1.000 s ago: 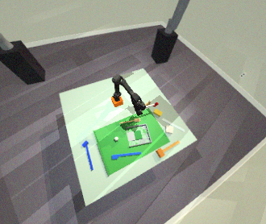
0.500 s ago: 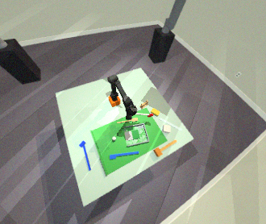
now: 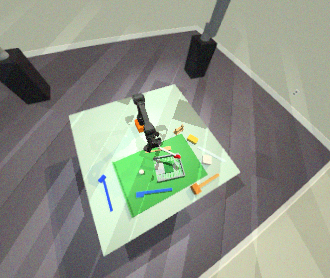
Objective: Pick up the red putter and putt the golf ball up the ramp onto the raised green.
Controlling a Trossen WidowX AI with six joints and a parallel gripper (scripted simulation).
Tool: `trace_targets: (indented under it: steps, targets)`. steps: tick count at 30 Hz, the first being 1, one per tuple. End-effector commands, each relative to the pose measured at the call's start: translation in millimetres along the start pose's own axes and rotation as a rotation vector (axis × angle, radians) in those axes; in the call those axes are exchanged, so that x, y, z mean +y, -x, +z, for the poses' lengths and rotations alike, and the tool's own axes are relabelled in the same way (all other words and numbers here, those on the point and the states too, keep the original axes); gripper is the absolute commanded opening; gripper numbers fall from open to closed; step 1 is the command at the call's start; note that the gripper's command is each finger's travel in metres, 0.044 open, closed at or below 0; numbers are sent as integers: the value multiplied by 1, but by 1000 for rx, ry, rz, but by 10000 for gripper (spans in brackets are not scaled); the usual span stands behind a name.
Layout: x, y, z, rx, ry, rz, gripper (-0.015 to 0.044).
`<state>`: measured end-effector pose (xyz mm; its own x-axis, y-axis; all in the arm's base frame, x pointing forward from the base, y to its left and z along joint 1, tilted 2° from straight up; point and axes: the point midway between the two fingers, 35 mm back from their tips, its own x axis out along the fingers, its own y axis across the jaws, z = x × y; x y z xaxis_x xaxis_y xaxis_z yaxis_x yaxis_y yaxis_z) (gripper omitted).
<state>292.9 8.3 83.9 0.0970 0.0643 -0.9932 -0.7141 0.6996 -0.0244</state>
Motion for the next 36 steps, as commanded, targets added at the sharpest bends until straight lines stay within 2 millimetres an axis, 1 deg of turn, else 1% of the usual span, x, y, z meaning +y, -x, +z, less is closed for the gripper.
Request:
trace_targets:
  steps: [1,9,18,25,32,34,36]
  targets:
    - [-18,6,-18,11,-118,-19,0]
    - [-42,14,-56,50,-271,-51,0]
    - [-62,24,-98,80,-503,-71,0]
    - [-72,33,-131,99,-702,-84,0]
    - [-78,41,-166,118,-907,-97,0]
    - [-79,43,-173,122,-946,-99,0]
    - [-79,43,-174,122,-951,-100,0]
